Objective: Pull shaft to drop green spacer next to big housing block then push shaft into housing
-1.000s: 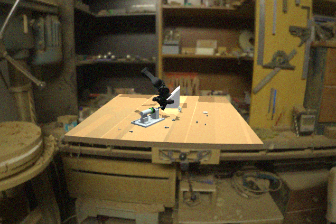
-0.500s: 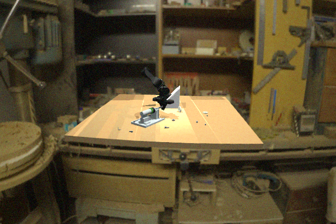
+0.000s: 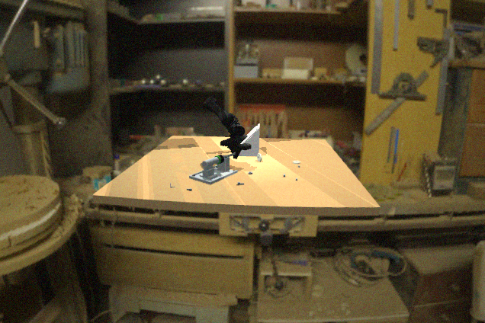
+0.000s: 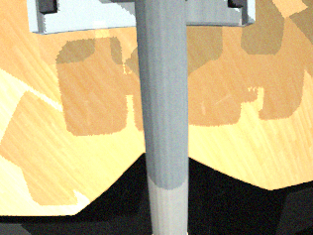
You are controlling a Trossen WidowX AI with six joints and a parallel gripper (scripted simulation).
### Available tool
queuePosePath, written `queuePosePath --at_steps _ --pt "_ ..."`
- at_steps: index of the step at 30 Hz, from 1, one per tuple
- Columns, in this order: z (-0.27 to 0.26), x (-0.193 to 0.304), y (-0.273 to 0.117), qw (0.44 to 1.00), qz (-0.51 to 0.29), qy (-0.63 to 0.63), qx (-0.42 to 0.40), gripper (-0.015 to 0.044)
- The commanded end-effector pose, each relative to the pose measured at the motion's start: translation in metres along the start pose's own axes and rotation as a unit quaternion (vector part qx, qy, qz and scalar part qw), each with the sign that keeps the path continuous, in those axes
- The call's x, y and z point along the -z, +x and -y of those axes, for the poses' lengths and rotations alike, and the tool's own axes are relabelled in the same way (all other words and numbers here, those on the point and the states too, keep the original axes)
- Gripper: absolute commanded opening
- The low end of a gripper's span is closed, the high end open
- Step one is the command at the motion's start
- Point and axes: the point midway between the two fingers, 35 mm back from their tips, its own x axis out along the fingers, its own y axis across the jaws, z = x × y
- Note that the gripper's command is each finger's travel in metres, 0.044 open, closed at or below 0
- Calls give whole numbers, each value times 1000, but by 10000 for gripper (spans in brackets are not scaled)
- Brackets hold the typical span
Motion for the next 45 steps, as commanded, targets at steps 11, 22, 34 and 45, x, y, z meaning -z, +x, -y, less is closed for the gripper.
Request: queuePosePath --at_steps 11,22,34,45 --pt "0 2 0 1000 -1 1 0 0" --pt "0 3 0 1000 -1 1 0 0" --pt "0 4 0 1000 -1 1 0 0" --pt "0 6 0 1000 -1 1 0 0"
